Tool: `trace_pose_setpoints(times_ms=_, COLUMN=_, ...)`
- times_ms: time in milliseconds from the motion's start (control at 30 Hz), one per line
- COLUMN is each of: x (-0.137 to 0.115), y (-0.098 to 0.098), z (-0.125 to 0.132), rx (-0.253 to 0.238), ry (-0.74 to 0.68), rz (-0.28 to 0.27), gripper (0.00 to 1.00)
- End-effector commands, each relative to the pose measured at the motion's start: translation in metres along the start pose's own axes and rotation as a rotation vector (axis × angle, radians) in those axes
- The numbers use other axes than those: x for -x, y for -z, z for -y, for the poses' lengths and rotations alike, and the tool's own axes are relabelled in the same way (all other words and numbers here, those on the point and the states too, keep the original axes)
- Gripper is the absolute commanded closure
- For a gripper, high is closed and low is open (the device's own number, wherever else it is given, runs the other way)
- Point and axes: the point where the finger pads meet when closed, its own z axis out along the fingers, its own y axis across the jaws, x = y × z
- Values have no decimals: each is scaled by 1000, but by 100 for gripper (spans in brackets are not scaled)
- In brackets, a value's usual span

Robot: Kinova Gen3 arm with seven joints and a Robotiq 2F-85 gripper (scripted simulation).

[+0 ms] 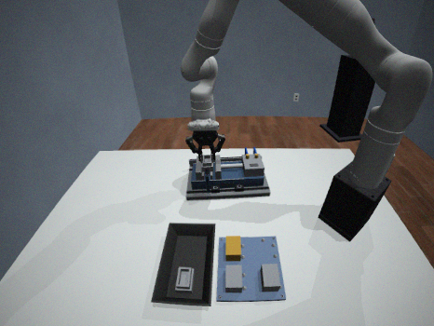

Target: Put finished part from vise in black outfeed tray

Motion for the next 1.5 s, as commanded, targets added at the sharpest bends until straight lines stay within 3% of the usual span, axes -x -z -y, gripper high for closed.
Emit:
trace_pose_setpoints(times_ms=0, x=0, y=0, z=0, rx=1, ry=0, rz=1, gripper=100)
trace_pose_setpoints(times_ms=733, x=0, y=8, z=0, rx=1, ry=0, rz=1, gripper=100)
trace_pose_setpoints(times_ms=1467, x=0, y=41, z=0, rx=1, ry=0, rz=1, gripper=100)
